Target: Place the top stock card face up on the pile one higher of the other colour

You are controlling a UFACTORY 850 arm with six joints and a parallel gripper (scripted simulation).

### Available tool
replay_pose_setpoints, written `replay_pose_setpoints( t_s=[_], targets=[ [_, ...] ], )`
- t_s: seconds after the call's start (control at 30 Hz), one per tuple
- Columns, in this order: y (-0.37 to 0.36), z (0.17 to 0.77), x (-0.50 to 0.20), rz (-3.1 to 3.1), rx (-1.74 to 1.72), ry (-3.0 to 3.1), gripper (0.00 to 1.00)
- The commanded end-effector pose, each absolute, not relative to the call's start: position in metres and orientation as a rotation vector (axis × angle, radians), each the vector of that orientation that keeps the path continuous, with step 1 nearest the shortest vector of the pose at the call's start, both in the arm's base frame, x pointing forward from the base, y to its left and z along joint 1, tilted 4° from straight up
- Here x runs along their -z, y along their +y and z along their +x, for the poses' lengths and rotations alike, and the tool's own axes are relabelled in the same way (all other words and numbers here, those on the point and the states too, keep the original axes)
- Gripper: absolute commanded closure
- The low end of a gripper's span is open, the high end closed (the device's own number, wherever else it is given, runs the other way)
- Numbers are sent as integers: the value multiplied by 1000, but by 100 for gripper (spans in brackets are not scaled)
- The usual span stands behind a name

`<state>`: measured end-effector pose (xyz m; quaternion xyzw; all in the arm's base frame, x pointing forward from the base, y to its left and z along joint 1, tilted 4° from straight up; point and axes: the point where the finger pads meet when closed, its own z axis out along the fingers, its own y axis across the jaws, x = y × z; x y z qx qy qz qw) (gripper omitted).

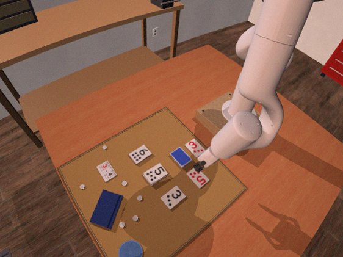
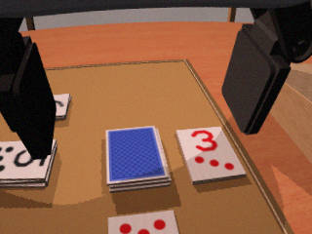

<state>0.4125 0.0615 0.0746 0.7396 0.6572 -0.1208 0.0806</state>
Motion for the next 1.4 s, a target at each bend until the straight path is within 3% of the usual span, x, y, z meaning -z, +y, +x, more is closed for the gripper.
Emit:
replay_pose_setpoints(
  t_s=[0.0,1.37],
  targets=[
    [61,415,-76,2257,261,2003,0],
    [61,415,-75,2310,111,2091,0]
  ],
)
